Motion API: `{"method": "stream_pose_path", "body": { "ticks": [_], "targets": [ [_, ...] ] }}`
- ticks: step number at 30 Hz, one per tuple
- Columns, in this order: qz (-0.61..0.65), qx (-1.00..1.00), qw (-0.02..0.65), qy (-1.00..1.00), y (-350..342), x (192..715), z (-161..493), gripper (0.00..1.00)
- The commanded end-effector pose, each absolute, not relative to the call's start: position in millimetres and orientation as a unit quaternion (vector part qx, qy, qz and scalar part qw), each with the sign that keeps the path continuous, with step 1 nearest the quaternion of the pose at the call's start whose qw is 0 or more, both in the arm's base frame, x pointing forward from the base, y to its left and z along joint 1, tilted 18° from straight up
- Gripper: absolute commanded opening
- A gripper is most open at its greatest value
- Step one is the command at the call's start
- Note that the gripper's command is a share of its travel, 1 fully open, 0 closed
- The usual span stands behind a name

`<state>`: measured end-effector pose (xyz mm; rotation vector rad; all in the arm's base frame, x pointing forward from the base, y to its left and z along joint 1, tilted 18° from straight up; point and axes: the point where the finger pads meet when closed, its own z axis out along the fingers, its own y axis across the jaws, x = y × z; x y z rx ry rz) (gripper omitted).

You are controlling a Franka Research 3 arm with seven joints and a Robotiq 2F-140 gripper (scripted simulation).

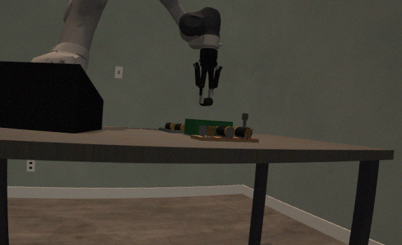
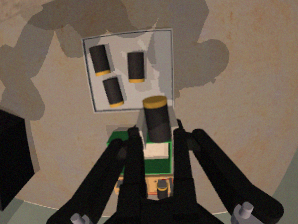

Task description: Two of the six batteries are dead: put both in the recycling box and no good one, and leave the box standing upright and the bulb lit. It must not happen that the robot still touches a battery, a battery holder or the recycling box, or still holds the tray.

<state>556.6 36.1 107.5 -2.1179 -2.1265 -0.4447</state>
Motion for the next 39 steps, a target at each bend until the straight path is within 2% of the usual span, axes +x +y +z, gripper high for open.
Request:
{"method": "stream_pose_path", "body": {
  "ticks": [1,28,34,39],
  "targets": [
    [-0.140,-0.739,0.064,-0.656,40.4,558.5,108.2,0.16],
    [-0.139,-0.748,0.066,-0.646,40.9,558.7,107.5,0.16],
    [-0.139,-0.748,0.066,-0.646,58.8,566.6,46.0,0.16],
    [-0.139,-0.748,0.066,-0.646,60.2,567.3,41.2,0.16]
  ]
}}
